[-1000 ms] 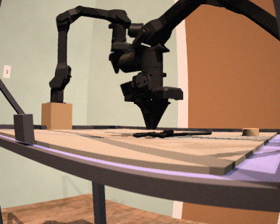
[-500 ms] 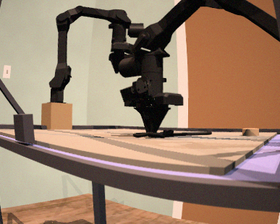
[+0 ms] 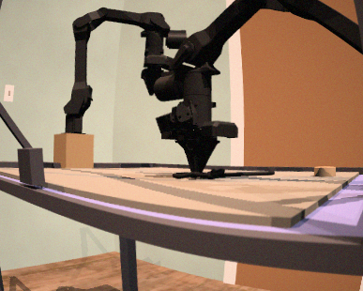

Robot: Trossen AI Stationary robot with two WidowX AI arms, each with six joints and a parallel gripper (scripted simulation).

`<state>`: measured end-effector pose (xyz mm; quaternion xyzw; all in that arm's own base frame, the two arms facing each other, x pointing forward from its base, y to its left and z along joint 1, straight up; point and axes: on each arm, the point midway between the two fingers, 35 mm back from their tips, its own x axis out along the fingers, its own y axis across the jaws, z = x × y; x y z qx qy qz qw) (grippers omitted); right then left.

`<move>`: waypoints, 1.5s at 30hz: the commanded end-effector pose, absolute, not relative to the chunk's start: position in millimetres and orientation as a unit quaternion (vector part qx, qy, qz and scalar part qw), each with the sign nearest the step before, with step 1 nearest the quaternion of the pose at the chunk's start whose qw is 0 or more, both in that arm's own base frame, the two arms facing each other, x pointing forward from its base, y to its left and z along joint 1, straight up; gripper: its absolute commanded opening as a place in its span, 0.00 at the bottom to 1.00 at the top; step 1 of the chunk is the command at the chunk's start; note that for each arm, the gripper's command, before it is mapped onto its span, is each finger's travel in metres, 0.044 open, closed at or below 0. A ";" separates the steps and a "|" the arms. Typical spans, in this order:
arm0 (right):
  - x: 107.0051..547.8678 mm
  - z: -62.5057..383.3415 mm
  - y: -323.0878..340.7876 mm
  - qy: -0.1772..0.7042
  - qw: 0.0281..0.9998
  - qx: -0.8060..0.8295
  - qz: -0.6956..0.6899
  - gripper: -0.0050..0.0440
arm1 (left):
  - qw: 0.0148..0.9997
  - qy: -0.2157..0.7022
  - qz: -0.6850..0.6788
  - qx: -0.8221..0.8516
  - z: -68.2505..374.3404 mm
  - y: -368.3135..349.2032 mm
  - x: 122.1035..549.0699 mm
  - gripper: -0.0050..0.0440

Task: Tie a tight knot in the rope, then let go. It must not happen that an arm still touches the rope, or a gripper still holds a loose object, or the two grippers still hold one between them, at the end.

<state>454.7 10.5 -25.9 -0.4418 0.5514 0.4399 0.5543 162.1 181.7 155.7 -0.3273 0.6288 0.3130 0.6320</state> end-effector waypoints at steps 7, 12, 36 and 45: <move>459.4 -16.6 10.8 0.544 0.562 -0.447 0.434 0.14 | 0.639 0.623 0.314 -0.324 160.3 181.9 162.5 0.28; 459.4 -16.6 10.8 0.544 0.562 -0.447 0.434 0.14 | 0.639 0.623 0.314 -0.324 160.3 181.9 162.5 0.28; 458.9 5.5 10.8 0.544 0.562 -0.447 0.434 0.14 | 0.639 0.623 0.314 -0.324 160.3 181.9 162.5 0.28; 458.4 18.4 10.8 0.544 0.562 -0.447 0.434 0.14 | 0.639 0.623 0.314 -0.324 160.3 181.9 162.5 0.28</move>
